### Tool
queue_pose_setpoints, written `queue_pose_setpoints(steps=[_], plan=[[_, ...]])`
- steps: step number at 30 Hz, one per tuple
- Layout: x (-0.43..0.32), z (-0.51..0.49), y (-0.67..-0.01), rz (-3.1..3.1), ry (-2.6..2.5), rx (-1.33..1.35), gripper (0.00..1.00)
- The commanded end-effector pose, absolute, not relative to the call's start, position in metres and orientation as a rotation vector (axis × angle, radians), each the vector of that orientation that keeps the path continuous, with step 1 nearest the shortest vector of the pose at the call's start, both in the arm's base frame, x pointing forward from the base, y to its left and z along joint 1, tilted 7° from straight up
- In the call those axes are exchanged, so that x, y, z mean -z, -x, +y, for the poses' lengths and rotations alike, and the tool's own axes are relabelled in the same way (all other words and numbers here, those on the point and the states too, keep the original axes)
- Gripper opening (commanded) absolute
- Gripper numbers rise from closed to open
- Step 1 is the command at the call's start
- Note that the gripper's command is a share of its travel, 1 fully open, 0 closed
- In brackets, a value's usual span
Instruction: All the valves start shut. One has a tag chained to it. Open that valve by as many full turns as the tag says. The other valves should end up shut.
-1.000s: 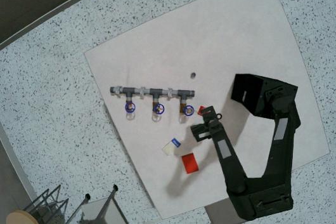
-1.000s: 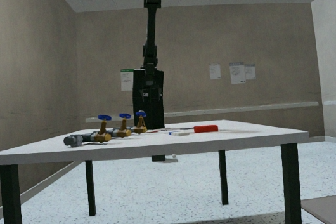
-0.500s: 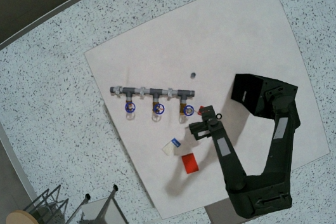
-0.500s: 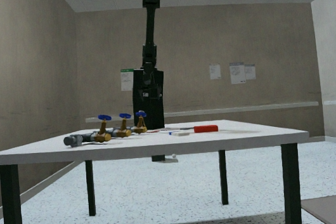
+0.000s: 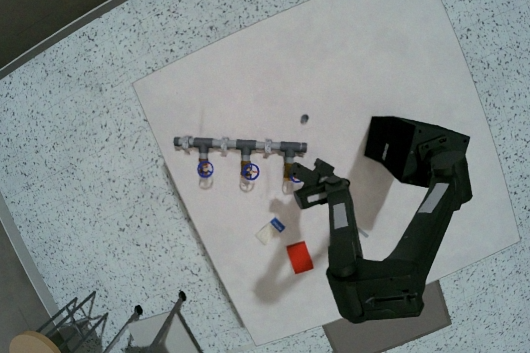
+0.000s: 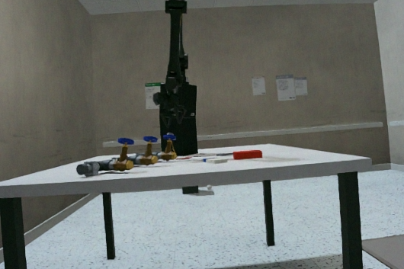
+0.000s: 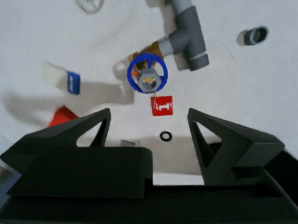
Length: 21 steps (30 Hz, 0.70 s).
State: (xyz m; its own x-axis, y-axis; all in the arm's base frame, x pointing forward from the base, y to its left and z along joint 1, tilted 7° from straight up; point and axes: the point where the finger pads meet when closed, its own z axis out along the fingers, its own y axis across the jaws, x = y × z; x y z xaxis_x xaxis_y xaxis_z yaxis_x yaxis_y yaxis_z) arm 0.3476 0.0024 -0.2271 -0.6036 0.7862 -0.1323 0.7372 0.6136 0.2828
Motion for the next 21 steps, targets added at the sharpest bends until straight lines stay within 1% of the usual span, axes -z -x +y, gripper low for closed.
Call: queue_pose_setpoints(steps=[1,5,21], plan=[[0.2337,-0.0021,-0.3613,2.297,-1.657,-0.323,1.00],[0.2359,-0.0049,-0.3585,2.114,-1.866,-0.326,1.00],[0.2367,-0.0107,-0.3640,2.089,-1.882,-0.330,1.00]])
